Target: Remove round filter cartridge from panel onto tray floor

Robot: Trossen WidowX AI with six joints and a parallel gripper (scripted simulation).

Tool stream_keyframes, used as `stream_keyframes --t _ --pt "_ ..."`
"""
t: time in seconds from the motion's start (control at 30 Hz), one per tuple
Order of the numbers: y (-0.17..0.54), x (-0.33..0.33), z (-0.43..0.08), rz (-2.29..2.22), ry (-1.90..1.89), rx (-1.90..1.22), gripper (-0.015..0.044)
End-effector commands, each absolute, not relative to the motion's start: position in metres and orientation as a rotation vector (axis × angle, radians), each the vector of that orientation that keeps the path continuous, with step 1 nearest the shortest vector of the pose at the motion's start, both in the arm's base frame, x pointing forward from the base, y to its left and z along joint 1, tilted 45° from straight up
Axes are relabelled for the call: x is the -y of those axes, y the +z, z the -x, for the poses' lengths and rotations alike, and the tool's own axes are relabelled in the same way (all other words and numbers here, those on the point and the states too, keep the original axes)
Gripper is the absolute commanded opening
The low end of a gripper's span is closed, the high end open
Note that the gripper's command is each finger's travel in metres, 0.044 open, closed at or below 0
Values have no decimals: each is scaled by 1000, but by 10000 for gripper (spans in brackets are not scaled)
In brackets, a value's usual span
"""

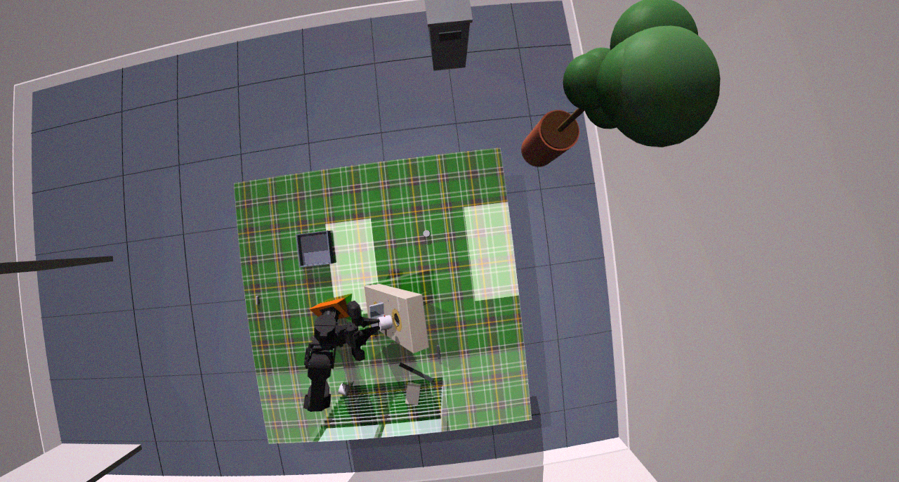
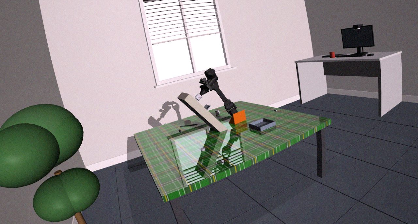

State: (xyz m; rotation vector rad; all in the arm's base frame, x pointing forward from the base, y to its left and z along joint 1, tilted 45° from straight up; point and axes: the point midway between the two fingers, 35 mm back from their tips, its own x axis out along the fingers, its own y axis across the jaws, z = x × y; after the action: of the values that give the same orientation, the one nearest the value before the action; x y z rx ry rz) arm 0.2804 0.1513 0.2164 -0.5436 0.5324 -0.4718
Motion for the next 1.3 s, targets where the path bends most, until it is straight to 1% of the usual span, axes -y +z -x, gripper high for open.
stream_keyframes --t 0.0,0.87,1.0,1.27 --pt "219 -153 -278 540 -471 -519 0" --pt "169 -112 -240 540 -471 -519 0" --pt "172 -115 -243 547 -474 -529 102" --pt "172 -115 -243 547 -474 -529 102"
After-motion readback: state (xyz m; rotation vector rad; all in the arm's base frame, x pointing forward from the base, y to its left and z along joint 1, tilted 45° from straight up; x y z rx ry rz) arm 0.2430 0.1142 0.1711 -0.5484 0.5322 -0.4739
